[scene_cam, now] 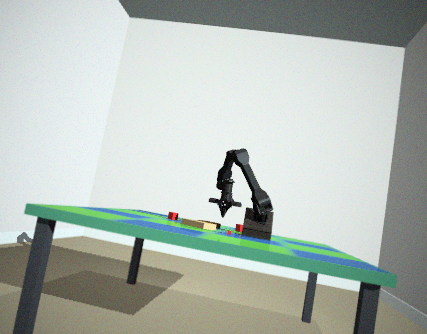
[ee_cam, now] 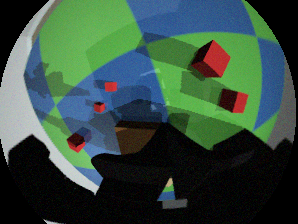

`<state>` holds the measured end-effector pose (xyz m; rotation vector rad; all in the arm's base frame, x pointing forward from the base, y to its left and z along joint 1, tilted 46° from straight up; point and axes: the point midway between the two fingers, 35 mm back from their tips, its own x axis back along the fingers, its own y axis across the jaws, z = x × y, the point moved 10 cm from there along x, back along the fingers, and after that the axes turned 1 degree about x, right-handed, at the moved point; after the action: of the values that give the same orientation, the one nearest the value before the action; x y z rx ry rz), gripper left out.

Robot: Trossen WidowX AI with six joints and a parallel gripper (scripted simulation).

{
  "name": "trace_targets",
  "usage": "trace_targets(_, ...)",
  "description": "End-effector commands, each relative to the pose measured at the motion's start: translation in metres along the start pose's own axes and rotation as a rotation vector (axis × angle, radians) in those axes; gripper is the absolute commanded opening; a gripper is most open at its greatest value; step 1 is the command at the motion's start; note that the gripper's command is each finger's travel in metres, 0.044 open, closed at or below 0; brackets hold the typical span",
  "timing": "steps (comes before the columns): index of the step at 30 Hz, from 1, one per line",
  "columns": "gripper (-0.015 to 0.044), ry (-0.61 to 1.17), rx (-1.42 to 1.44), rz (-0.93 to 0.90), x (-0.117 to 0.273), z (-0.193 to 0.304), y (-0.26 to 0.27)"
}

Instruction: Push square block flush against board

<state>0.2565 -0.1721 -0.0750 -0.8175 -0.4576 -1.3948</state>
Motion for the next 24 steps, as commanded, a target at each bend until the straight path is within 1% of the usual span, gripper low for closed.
trace_targets(1,0.0,0.017,-0.016,-0.007,-0.007,0.0,0.001)
trace_targets(2,0.0,0.017,-0.016,-0.008,-0.016,0.001,0.001)
trace_targets(4,0.0,0.018,-0.015,-0.007,-0.047,0.001,0.002)
trace_targets(6,0.0,0.019,-0.015,-0.007,-0.059,0.002,0.001)
trace_targets(24,0.0,0.018,-0.016,-0.008,-0.058,0.019,0.003)
